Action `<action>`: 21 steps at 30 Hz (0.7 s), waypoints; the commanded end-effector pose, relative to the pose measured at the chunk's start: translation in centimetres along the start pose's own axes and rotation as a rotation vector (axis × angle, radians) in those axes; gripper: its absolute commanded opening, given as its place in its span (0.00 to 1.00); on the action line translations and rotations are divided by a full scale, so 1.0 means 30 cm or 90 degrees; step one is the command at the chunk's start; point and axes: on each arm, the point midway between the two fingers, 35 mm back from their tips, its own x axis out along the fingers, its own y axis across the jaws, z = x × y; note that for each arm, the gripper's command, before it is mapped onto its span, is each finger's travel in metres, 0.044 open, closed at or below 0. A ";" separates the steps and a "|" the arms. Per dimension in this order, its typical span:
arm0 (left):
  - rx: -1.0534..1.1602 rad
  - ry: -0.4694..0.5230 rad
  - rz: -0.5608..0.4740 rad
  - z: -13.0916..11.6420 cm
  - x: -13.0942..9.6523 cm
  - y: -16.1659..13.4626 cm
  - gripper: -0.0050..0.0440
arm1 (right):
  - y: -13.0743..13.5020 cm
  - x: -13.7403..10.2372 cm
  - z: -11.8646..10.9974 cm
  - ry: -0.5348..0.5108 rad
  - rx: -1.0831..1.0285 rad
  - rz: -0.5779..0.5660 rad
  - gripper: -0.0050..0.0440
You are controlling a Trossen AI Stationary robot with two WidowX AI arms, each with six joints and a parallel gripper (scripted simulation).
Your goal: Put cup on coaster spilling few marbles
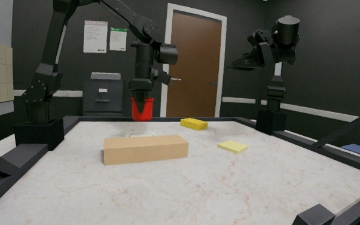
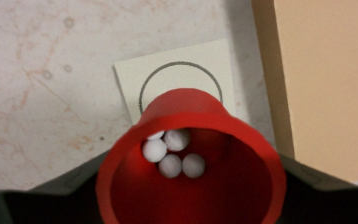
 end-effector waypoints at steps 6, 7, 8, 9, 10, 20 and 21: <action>0.009 -0.009 -0.003 0.004 0.032 0.000 0.70 | 0.003 -0.011 0.056 -0.014 0.031 -0.003 0.92; 0.009 -0.008 -0.003 0.004 0.052 0.000 0.70 | 0.004 -0.011 0.056 -0.014 0.031 -0.003 0.92; 0.009 -0.008 -0.003 0.004 0.071 0.000 0.70 | 0.004 -0.011 0.056 -0.014 0.031 -0.003 0.92; 0.009 -0.008 -0.003 0.005 0.088 0.000 0.70 | 0.004 -0.011 0.056 -0.014 0.031 -0.003 0.92; 0.009 -0.008 -0.003 0.005 0.104 0.000 0.70 | 0.004 -0.011 0.056 -0.014 0.031 -0.003 0.92; 0.008 -0.008 -0.004 0.005 0.176 0.001 0.70 | -0.001 -0.009 0.042 -0.010 0.023 -0.003 0.92; 0.008 -0.008 -0.004 0.005 0.180 0.001 0.70 | -0.001 -0.009 0.042 -0.010 0.023 -0.003 0.92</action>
